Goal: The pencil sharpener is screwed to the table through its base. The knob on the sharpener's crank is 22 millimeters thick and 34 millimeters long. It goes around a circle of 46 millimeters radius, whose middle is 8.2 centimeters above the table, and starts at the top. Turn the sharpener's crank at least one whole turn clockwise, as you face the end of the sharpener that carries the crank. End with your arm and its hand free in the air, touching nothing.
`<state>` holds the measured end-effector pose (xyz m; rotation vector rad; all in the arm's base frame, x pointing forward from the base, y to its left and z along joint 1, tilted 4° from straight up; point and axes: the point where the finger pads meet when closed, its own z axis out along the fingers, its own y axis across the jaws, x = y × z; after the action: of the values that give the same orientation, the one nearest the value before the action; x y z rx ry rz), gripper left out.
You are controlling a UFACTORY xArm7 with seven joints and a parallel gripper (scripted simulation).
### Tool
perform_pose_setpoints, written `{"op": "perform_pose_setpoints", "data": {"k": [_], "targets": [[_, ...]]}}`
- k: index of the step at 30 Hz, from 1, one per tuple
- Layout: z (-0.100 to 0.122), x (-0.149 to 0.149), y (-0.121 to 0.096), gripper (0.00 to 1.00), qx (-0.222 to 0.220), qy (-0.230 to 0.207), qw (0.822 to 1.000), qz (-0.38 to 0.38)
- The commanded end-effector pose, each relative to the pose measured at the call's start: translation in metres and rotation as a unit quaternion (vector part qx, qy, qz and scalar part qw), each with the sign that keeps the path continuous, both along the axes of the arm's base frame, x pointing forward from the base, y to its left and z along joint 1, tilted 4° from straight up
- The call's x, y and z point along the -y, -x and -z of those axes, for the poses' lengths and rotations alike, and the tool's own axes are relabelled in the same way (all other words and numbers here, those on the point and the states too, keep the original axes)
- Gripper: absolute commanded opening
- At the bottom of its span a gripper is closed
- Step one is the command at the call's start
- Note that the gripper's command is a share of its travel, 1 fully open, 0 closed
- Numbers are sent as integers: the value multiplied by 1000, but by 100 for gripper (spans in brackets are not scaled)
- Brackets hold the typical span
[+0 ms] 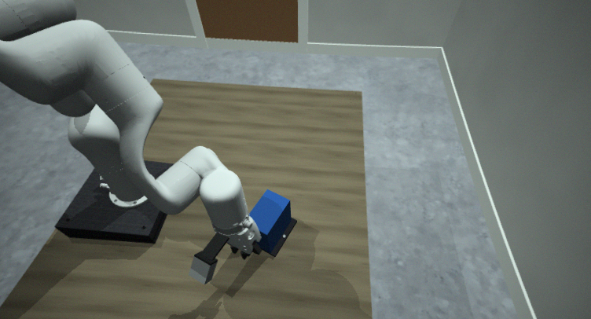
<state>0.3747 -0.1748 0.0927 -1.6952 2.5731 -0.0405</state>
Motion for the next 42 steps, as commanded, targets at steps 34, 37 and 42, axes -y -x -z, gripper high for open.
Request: {"op": "perform_pose_setpoints", "data": {"k": [34,37,42], "targets": [[-1,1,-2,0,2,1,1000,0],[-1,1,-2,0,2,1,1000,0],[-1,2,-5,0,2,1,1000,0]]}}
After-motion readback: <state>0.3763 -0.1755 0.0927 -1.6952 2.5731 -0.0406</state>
